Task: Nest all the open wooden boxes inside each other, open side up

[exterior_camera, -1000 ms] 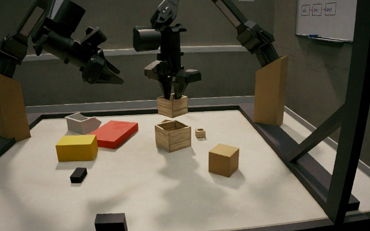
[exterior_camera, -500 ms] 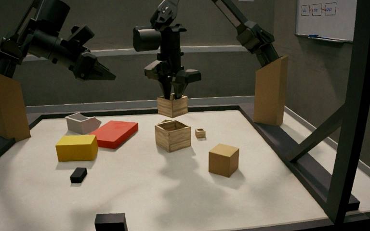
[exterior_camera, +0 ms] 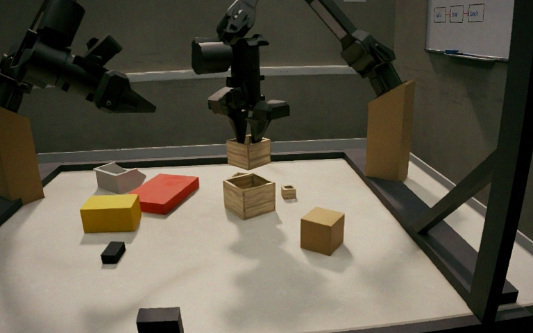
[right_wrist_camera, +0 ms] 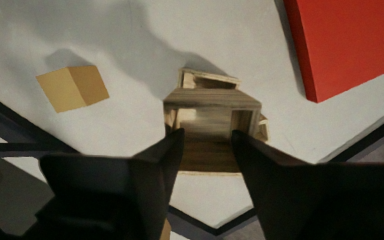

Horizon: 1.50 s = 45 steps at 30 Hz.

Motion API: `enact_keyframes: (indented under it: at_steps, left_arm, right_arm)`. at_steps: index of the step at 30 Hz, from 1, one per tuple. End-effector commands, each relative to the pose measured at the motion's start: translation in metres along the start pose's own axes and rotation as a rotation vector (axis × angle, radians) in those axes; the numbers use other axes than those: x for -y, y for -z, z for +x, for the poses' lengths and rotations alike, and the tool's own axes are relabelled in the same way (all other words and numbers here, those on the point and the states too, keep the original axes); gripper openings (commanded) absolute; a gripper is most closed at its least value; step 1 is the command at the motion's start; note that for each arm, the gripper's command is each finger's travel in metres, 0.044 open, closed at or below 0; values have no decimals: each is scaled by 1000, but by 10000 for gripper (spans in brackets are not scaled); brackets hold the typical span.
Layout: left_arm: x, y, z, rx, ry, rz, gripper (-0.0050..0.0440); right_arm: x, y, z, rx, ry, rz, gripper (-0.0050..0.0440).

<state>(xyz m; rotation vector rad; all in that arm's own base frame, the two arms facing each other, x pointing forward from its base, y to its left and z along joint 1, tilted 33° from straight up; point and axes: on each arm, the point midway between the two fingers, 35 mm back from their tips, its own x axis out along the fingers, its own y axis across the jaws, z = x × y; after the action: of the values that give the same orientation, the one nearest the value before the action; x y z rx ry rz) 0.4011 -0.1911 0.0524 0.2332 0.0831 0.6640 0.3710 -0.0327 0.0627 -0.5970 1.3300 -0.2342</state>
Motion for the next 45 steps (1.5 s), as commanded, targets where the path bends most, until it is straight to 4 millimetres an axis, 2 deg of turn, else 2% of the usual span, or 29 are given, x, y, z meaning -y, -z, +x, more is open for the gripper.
enact_keyframes:
  at_steps: [1,15,20,22,26,31,39,45]
  left_arm:
    - [3,-5,-6,14,-9,-45,400]
    - [3,-1,-14,12,-20,-99,400]
    - [1,-14,8,27,-23,-112,400]
    - [1,-14,8,27,-23,-112,400]
    - [-3,-23,33,45,-30,-111,400]
    - [-4,-22,35,44,-31,-107,400]
    - [-4,-22,35,44,-31,-107,400]
    - [-4,-22,35,44,-31,-107,400]
  right_arm:
    - [4,-7,-8,25,6,15,269]
    - [4,-7,-8,25,6,15,269]
    - [4,-7,-8,25,6,15,269]
    - [4,-7,-8,25,6,15,269]
    - [4,-7,-8,25,6,15,269]
    - [4,-7,-8,25,6,13,269]
    - [5,-10,-9,32,11,-125,269]
    - [5,-8,-8,28,11,-335,269]
